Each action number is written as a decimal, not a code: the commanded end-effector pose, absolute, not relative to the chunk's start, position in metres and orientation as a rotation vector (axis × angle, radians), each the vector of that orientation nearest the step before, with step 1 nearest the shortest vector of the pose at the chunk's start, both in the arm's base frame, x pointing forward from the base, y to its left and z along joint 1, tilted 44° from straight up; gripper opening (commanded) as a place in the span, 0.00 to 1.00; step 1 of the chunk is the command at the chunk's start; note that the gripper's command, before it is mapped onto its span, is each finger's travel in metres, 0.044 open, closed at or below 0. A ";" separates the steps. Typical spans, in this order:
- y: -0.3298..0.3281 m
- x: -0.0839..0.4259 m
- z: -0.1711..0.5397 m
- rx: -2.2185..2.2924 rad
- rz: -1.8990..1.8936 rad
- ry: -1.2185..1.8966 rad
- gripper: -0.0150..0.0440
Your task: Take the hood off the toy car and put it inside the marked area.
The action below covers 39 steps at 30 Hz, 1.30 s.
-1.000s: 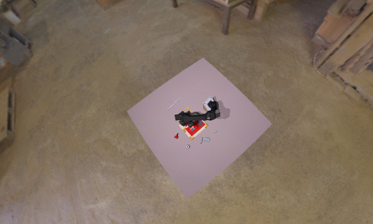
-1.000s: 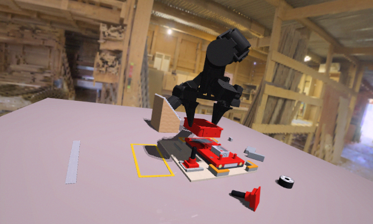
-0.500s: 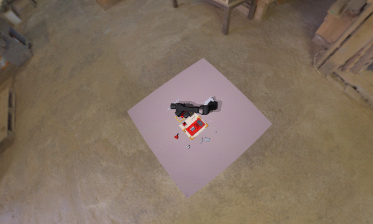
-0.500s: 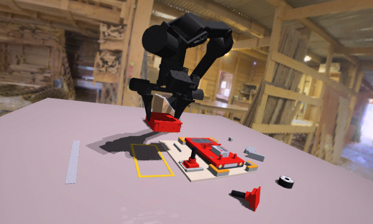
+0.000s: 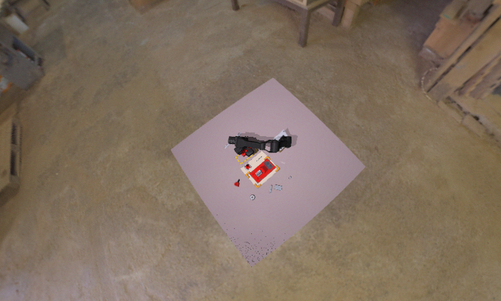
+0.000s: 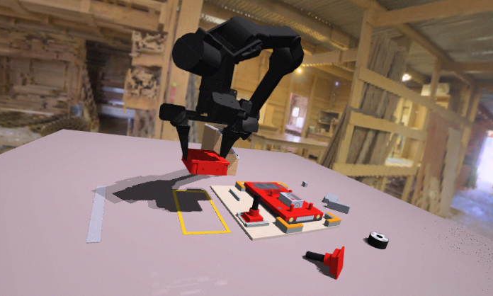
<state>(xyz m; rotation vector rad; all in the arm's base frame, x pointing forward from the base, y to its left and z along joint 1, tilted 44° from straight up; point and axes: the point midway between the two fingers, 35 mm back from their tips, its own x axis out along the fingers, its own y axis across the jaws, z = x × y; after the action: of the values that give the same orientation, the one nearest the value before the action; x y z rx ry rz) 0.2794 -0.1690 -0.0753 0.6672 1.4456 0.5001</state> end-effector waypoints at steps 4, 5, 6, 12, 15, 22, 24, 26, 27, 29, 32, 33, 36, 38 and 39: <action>-0.165 0.280 -0.080 0.666 0.501 1.445 0.25; -0.164 0.280 -0.081 0.666 0.501 1.445 0.25; -0.164 0.281 -0.082 0.666 0.501 1.445 0.25; -0.160 0.281 -0.086 0.666 0.500 1.445 0.25; -0.158 0.282 -0.088 0.666 0.500 1.444 0.25; -0.154 0.282 -0.093 0.666 0.500 1.444 0.25; -0.152 0.283 -0.095 0.666 0.500 1.444 0.25; -0.151 0.283 -0.096 0.666 0.501 1.444 0.25; -0.150 0.283 -0.097 0.666 0.501 1.444 0.25; -0.149 0.283 -0.098 0.666 0.501 1.444 0.25; -0.147 0.283 -0.100 0.666 0.501 1.444 0.25; -0.146 0.283 -0.101 0.666 0.501 1.444 0.25; -0.144 0.284 -0.103 0.666 0.501 1.444 0.25; -0.143 0.284 -0.104 0.667 0.501 1.444 0.25; -0.142 0.284 -0.105 0.667 0.501 1.444 0.25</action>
<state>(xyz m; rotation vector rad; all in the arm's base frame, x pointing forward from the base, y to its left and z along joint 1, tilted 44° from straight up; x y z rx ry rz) 0.2842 -0.1456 -0.1025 0.6577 1.4434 0.5032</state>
